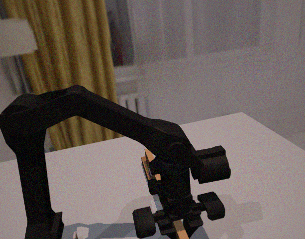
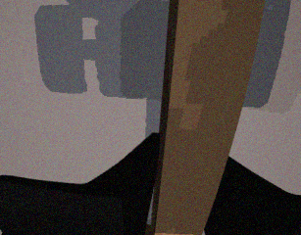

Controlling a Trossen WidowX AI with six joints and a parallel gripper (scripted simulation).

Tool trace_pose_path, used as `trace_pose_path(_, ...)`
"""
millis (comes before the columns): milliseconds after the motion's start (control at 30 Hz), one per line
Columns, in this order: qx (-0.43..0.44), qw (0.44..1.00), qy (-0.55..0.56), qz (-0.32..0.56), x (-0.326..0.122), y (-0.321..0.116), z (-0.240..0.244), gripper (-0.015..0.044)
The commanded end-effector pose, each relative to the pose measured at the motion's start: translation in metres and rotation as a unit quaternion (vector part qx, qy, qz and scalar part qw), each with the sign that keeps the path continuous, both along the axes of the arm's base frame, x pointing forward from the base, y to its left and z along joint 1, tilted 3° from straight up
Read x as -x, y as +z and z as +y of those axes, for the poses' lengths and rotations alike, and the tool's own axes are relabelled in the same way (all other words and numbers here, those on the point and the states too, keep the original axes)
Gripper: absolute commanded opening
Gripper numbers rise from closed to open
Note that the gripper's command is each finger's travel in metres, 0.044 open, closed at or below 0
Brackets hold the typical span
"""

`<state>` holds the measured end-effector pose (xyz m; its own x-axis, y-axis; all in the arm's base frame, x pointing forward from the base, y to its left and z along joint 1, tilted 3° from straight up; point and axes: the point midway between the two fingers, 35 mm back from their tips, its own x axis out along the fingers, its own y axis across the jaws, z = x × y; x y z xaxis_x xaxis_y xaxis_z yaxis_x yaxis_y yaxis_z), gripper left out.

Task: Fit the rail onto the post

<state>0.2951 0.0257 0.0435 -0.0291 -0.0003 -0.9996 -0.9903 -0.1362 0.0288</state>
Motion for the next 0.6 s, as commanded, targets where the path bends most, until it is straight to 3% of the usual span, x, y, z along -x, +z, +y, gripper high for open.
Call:
trace_pose_path(0, -0.001, 1.0, -0.002, -0.002, 0.0008, 0.0023, 0.0002, 0.0)
trace_pose_path(567, -0.001, 1.0, -0.002, -0.002, 0.0021, 0.0018, 0.0, 0.0)
